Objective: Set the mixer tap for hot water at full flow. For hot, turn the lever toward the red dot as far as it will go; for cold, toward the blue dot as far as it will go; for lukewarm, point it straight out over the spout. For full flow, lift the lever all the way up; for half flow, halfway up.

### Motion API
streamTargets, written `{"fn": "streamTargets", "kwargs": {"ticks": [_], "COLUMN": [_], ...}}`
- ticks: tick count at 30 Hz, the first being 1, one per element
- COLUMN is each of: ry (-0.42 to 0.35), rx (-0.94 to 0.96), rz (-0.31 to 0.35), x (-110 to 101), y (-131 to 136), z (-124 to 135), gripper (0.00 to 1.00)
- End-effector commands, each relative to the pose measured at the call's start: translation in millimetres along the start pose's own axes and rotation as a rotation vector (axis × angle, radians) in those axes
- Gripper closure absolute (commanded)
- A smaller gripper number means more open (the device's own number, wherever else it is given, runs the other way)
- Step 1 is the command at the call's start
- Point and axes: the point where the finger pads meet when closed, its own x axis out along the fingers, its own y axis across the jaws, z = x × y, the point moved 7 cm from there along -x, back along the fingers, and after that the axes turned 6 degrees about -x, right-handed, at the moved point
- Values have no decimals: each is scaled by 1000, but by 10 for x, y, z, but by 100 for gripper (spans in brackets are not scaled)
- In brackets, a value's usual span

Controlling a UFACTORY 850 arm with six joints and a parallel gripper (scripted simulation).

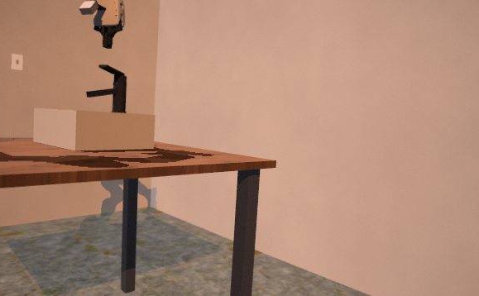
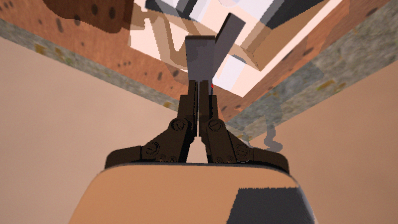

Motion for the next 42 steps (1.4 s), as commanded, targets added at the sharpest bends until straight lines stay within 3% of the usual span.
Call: {"fn": "streamTargets", "kwargs": {"ticks": [1, 18, 19, 42], "ry": [-2, -2, -2, -2], "rx": [0, 0, 0, 0], "rz": [-1, -1, -1, -1], "x": [-10, -10, -10, -10], "y": [-3, -3, -3, -3], "z": [4, 4, 4, 4], "gripper": [100, 100, 27, 27]}}
